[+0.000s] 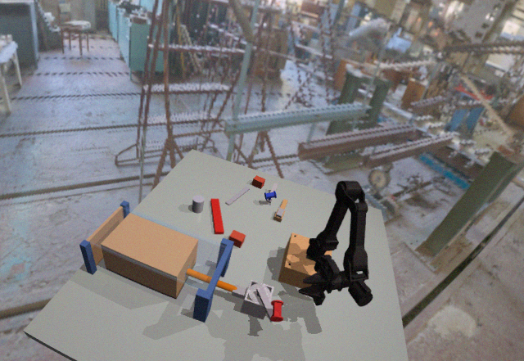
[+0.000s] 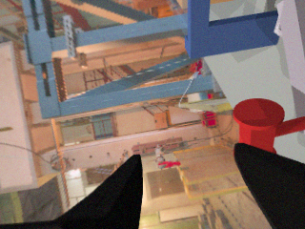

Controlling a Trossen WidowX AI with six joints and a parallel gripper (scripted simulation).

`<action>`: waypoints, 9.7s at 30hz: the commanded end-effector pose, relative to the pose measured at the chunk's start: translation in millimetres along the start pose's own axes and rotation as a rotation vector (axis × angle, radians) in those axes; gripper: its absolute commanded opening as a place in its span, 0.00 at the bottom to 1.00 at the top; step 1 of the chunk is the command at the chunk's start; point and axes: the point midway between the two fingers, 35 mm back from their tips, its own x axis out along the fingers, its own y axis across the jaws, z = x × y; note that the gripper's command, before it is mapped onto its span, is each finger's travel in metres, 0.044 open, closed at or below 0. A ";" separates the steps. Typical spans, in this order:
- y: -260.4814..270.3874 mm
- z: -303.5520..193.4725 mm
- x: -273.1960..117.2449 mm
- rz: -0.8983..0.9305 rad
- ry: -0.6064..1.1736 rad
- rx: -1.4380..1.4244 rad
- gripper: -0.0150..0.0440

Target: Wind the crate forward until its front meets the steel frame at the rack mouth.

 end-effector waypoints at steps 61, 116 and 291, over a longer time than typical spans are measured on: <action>32.5 19.9 111.7 -0.009 2.195 -2.389 1.00; -69.6 29.3 109.5 0.401 2.364 -2.496 1.00; 31.0 24.3 108.0 0.332 2.317 -2.473 0.25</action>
